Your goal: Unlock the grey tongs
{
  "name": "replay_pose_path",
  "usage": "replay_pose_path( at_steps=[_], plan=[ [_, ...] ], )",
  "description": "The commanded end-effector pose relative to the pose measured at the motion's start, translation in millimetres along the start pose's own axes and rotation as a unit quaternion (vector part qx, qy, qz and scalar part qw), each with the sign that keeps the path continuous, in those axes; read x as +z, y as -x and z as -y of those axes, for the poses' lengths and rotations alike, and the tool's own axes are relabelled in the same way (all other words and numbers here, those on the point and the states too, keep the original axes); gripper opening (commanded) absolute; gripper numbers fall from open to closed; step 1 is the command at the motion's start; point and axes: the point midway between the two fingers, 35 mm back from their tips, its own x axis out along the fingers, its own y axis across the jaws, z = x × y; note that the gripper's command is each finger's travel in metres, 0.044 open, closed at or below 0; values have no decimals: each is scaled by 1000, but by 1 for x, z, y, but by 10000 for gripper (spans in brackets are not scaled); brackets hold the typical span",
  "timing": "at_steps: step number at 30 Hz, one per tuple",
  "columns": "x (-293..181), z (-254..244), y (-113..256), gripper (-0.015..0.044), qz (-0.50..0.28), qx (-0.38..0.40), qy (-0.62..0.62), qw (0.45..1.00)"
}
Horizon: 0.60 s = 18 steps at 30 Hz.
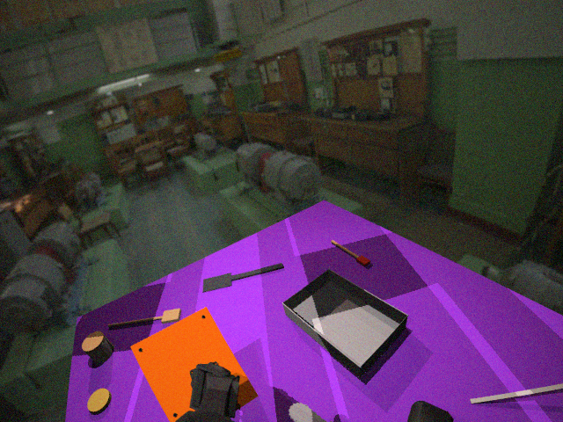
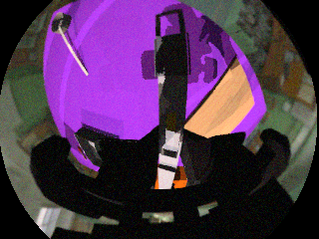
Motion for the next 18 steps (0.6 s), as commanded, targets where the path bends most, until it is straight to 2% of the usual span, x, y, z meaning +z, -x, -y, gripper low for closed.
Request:
replay_pose_path(
  at_steps=[1,18],
  plan=[
    [0,15,1,-150,-2,8,-18,1000],
    [-6,81,-4,-150,-13,24,-101,995]
  ],
)
